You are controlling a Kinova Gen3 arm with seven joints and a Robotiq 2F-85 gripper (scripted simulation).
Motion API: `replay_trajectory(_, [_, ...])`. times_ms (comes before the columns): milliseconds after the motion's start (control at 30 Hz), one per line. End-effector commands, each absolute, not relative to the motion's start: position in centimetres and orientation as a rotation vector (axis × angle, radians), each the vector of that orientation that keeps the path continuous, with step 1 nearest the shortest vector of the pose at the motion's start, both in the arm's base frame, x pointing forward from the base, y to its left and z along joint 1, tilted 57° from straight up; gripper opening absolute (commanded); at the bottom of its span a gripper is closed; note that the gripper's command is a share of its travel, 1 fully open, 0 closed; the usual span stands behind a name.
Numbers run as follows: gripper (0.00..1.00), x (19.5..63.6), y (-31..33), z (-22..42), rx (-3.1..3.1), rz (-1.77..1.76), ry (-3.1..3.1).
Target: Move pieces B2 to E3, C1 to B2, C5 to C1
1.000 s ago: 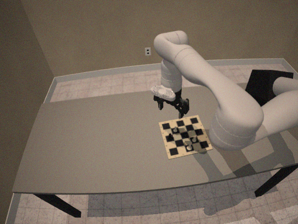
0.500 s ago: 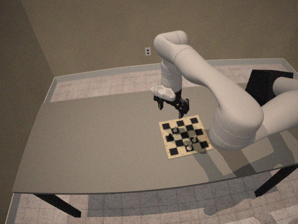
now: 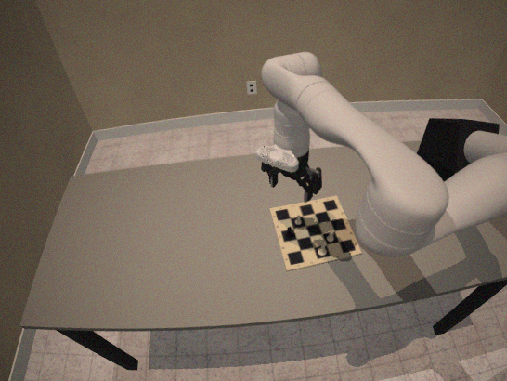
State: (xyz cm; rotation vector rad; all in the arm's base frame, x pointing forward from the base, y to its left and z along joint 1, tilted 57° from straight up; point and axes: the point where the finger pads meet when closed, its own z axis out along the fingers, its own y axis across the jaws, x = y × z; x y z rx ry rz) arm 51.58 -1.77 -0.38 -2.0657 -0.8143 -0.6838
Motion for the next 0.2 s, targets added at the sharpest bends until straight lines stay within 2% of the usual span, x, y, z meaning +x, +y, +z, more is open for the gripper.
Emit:
replay_trajectory(0, [1.00,51.61,-1.88,-0.34,-2.067,-0.686,-0.814])
replay_trajectory(167, [1.00,51.61,-1.88,-0.34,-2.067,-0.686,-0.814])
